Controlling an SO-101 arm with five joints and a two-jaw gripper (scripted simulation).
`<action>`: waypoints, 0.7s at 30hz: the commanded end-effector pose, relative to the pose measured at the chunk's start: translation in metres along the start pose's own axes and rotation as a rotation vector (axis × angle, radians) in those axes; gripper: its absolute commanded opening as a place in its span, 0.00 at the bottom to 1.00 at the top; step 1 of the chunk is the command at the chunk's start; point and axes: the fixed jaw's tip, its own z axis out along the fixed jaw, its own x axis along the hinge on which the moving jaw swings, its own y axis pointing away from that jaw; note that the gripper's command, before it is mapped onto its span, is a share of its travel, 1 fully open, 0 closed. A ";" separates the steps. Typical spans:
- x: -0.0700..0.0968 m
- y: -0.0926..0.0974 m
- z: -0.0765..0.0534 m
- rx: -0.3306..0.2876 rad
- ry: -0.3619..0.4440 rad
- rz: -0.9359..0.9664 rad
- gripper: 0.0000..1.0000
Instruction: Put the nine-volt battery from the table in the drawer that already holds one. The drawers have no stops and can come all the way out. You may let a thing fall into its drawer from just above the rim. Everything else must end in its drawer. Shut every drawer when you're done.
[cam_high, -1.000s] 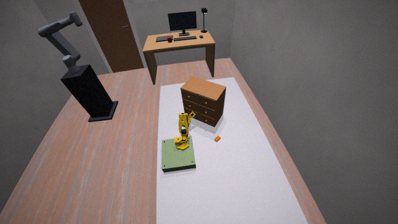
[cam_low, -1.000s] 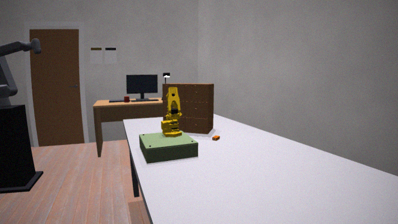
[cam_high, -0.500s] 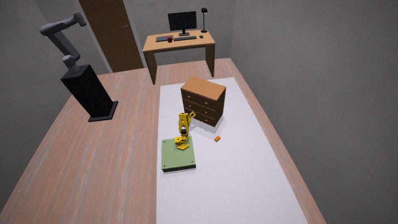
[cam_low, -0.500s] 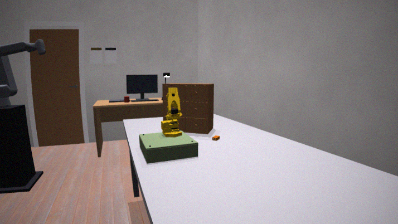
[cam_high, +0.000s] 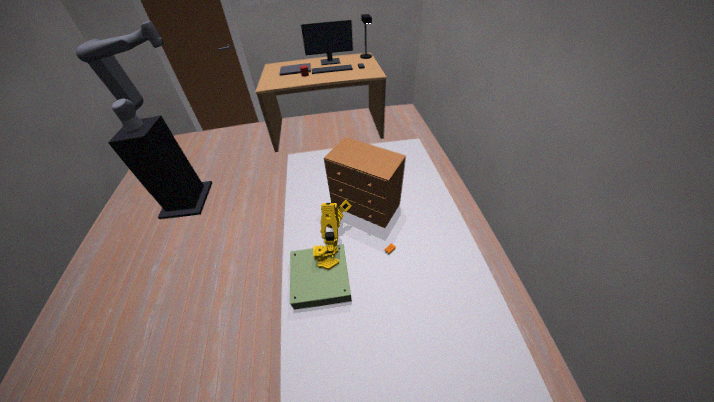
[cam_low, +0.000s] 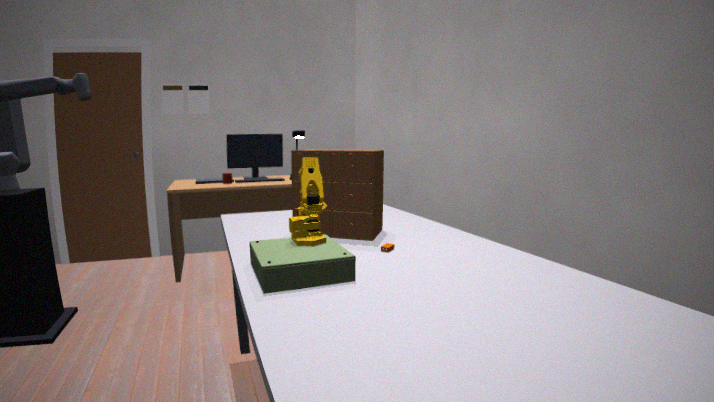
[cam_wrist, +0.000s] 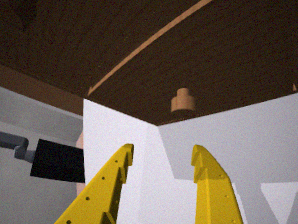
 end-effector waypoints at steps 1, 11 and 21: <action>-0.004 -0.004 0.009 0.007 -0.016 0.015 0.21; -0.005 -0.006 0.015 0.011 -0.022 0.018 0.21; -0.008 -0.012 0.030 0.022 -0.038 0.024 0.21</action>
